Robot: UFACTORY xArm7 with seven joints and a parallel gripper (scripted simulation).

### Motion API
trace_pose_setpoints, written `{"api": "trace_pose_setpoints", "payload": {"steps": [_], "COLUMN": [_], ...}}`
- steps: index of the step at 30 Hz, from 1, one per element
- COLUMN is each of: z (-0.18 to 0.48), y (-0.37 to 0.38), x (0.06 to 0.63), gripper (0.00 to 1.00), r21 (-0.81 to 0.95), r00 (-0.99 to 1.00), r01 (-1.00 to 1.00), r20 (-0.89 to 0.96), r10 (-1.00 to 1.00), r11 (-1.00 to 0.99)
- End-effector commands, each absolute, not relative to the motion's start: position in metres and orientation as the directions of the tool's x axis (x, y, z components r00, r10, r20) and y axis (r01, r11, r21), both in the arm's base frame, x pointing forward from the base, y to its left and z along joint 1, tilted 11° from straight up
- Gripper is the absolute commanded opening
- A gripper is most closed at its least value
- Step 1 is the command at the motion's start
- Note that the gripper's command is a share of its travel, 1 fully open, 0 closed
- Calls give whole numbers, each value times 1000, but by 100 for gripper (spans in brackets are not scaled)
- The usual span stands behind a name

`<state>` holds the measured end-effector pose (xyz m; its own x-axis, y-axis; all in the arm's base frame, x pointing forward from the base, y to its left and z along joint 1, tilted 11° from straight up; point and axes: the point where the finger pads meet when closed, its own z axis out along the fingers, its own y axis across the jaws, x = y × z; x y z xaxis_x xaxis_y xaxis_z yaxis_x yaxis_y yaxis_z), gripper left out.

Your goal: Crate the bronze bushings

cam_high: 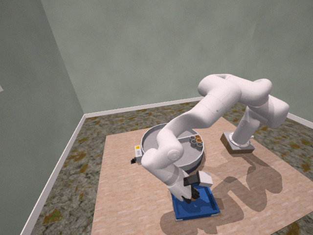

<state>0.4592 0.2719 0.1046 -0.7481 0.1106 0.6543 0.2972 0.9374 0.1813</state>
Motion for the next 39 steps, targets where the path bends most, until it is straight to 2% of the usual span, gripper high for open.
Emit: {"api": "trace_pose_setpoints", "payload": {"steps": [1, 39], "z": [102, 68], "y": [273, 279], "x": [461, 462], "gripper": [0, 0], "r21": [184, 184], "r00": [-751, -751], "r01": [297, 297], "r20": [651, 651], "r10": [110, 110], "r11": [937, 937]}}
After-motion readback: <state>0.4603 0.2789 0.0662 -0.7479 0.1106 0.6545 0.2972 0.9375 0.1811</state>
